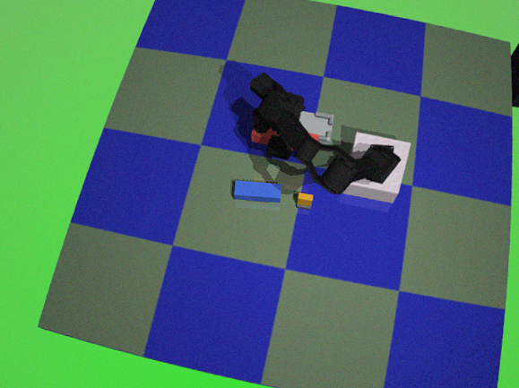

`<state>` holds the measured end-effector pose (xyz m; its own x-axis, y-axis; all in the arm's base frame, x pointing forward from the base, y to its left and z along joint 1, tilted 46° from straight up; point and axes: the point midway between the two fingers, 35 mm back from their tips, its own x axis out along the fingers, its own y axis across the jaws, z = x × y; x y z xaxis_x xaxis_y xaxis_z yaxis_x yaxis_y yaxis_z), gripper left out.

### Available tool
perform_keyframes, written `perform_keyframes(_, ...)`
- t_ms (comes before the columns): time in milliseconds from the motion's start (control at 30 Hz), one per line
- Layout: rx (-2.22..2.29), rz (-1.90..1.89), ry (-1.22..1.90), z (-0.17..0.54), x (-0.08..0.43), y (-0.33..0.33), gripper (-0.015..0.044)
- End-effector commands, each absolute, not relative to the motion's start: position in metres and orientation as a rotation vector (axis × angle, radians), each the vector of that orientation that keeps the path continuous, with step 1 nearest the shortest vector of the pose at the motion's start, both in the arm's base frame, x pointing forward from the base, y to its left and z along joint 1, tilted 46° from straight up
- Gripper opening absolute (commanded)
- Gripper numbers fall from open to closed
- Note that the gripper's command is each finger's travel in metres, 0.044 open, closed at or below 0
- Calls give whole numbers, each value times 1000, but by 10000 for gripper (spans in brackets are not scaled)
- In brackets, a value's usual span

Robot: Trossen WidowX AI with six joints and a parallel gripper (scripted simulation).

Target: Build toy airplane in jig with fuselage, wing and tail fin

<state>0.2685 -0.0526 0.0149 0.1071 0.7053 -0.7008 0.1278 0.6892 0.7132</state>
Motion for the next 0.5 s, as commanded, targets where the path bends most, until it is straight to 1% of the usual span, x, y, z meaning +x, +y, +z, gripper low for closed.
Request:
perform_keyframes(0,738,482,1426,3,269,-61,0)
perform_keyframes(467,738,478,1426,-38,266,-79,0)
